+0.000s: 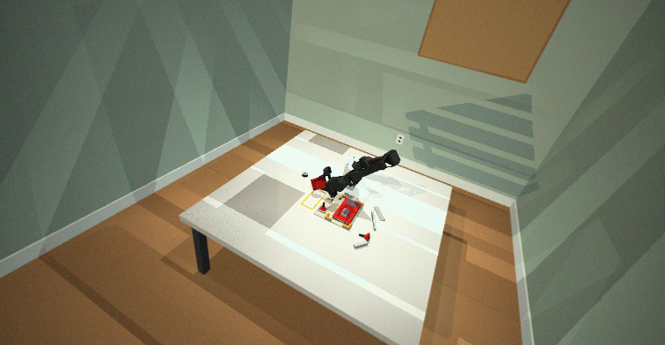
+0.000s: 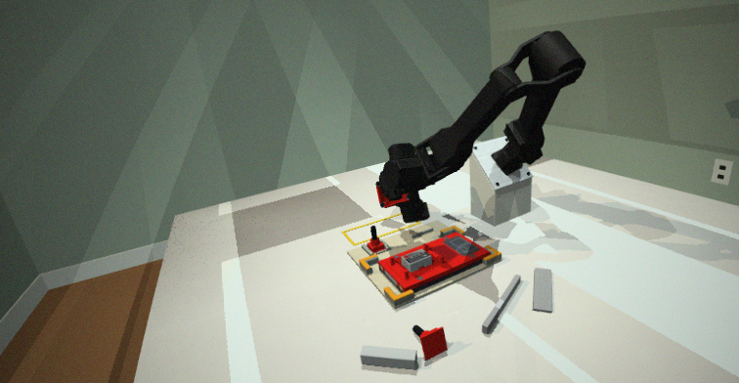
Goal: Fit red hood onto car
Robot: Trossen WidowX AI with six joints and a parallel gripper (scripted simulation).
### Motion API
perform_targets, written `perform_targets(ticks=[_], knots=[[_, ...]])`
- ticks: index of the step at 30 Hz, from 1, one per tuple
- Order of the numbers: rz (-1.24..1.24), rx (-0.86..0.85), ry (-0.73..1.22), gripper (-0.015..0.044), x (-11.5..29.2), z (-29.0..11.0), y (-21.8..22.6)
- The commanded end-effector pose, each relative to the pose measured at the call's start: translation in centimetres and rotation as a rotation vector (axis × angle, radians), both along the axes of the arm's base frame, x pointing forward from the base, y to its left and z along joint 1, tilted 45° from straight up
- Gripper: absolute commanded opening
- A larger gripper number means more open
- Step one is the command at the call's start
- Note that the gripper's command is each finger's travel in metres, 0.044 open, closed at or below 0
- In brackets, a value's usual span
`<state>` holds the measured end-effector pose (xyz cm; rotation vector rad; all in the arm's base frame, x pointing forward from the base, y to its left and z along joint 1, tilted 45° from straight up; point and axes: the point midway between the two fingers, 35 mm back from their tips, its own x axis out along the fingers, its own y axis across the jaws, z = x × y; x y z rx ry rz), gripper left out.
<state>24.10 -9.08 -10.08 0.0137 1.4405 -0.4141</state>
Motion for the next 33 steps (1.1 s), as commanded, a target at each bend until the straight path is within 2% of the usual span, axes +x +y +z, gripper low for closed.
perform_targets(ticks=[1,17,22,33], knots=[[0.156,-0.008,0.042,0.0000,0.04,-0.04,0.06],[0.686,-0.048,0.189,0.0000,0.04,-0.04,0.06],[0.756,-0.054,0.208,0.0000,0.04,-0.06,0.09],[1.087,-0.078,0.300,0.0000,0.10,-0.34,0.66]])
